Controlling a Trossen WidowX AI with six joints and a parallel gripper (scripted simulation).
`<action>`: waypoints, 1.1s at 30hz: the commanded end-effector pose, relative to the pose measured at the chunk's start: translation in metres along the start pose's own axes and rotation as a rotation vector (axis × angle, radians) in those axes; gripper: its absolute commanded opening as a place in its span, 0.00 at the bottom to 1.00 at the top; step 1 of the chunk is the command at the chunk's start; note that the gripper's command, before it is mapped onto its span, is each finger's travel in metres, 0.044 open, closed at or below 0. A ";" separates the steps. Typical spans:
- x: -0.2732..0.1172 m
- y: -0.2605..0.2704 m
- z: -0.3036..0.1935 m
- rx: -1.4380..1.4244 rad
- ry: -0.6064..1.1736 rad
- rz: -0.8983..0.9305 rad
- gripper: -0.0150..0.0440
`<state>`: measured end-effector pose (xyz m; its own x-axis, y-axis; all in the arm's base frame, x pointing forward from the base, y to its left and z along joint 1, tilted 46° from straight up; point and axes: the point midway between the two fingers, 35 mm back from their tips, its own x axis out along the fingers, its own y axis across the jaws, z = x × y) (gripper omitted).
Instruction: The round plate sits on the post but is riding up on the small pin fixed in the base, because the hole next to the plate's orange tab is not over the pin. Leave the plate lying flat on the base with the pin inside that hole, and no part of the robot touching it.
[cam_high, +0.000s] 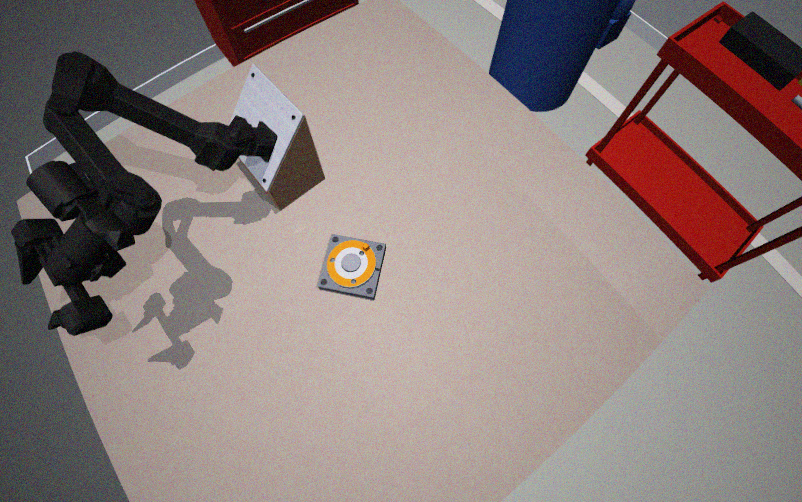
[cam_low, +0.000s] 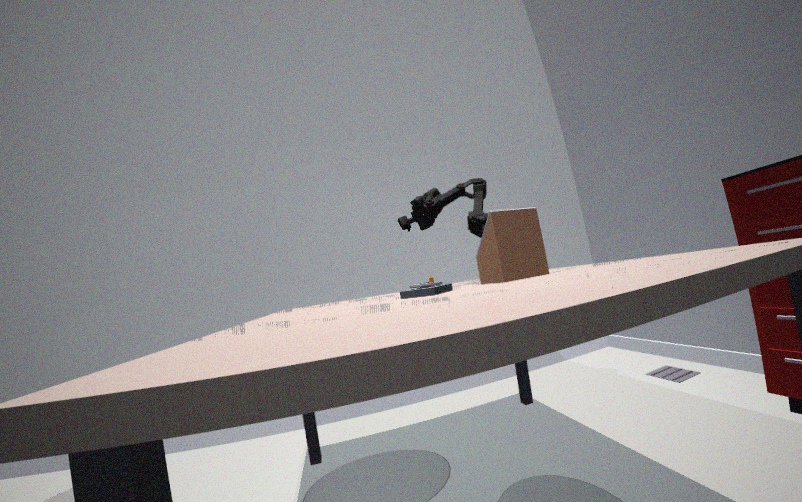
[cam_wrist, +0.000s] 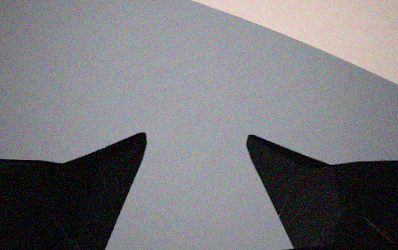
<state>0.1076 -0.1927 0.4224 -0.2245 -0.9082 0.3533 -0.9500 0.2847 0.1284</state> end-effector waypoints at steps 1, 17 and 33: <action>-0.001 -0.005 -0.001 -0.018 0.011 -0.016 0.89; -0.106 -0.213 0.050 -1.150 0.349 -0.644 0.25; -0.249 -0.278 0.179 -2.113 0.900 -1.108 0.25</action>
<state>0.3821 -0.1244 0.1846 0.5550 -0.7997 -0.2293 0.6209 0.2148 0.7539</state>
